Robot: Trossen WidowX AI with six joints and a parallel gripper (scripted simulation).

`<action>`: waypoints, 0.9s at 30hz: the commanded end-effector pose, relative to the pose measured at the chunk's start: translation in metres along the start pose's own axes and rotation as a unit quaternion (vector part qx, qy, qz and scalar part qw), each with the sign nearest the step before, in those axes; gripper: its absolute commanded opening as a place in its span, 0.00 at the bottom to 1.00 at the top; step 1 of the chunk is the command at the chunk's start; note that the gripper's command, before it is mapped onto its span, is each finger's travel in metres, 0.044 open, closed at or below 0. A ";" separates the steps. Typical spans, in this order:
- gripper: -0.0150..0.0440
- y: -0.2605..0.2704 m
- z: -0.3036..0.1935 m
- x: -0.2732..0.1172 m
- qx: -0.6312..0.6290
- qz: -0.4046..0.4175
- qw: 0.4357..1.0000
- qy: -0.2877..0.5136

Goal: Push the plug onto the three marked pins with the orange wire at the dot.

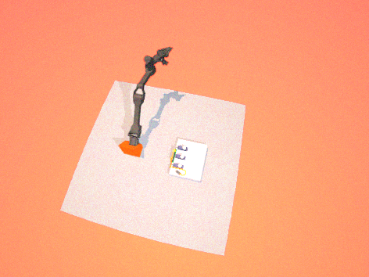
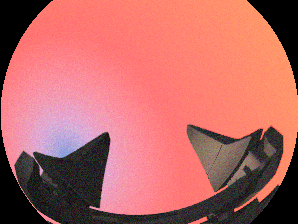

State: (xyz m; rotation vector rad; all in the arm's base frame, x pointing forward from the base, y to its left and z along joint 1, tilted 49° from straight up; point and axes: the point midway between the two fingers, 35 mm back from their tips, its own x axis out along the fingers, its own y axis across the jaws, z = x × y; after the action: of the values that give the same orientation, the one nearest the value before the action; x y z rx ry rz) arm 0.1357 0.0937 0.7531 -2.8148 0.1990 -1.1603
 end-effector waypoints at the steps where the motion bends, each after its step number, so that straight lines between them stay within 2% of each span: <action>1: 0.89 0.000 0.000 0.000 -0.002 0.000 1.000 0.000; 11: 0.45 -0.006 0.008 0.001 -0.091 -0.006 0.996 0.016; 27: 0.45 -0.020 0.036 0.001 -0.313 -0.021 0.948 0.048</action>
State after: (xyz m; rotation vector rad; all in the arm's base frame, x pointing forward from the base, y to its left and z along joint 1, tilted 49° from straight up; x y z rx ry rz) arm 0.1585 0.1124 0.7360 -3.2183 0.5360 -1.4045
